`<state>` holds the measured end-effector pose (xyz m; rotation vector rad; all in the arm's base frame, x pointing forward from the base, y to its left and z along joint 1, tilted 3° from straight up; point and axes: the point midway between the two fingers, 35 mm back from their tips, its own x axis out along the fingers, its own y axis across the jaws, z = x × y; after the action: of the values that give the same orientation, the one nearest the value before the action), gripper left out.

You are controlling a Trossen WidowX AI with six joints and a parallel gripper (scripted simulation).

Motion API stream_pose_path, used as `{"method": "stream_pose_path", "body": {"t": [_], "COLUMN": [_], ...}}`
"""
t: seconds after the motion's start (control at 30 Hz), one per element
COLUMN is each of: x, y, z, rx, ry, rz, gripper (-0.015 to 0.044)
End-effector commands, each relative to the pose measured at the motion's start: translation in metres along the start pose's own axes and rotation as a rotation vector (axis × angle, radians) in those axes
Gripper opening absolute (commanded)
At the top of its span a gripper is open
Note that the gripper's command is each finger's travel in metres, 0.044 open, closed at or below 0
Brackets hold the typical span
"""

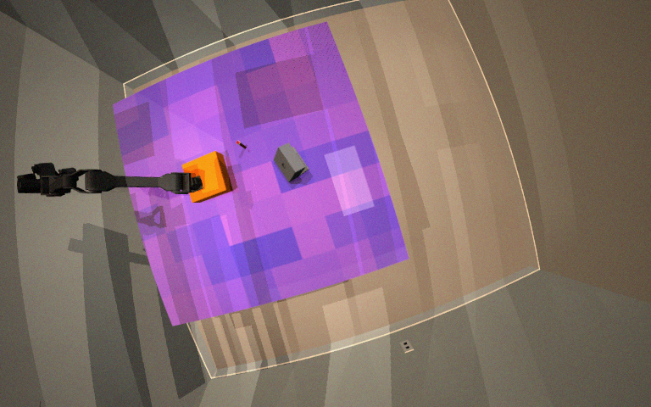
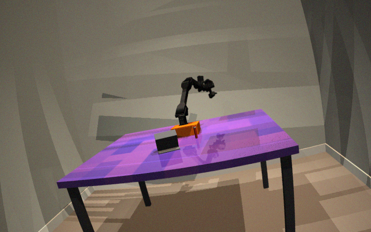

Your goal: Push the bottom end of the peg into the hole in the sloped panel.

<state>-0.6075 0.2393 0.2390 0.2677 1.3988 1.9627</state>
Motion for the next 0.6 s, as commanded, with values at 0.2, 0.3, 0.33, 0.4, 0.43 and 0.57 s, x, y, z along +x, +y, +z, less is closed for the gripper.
{"method": "stream_pose_path", "body": {"t": [0.2,0.3,0.33,0.4,0.43,0.57], "x": [0.009,0.013,0.014,0.015,0.016,0.017], "y": [-0.02,-0.031,-0.035,-0.043,-0.047,-0.063], "z": [0.036,0.056,0.063,0.076,0.082,0.108], "rx": [-0.041,-0.063,-0.07,-0.084,-0.091,-0.118], "ry": [-0.036,-0.054,-0.06,-0.073,-0.079,-0.103], "rz": [-0.054,-0.084,-0.095,-0.117,-0.128,-0.172], "gripper": [0.044,0.044,0.044,0.044,0.044,0.044]}}
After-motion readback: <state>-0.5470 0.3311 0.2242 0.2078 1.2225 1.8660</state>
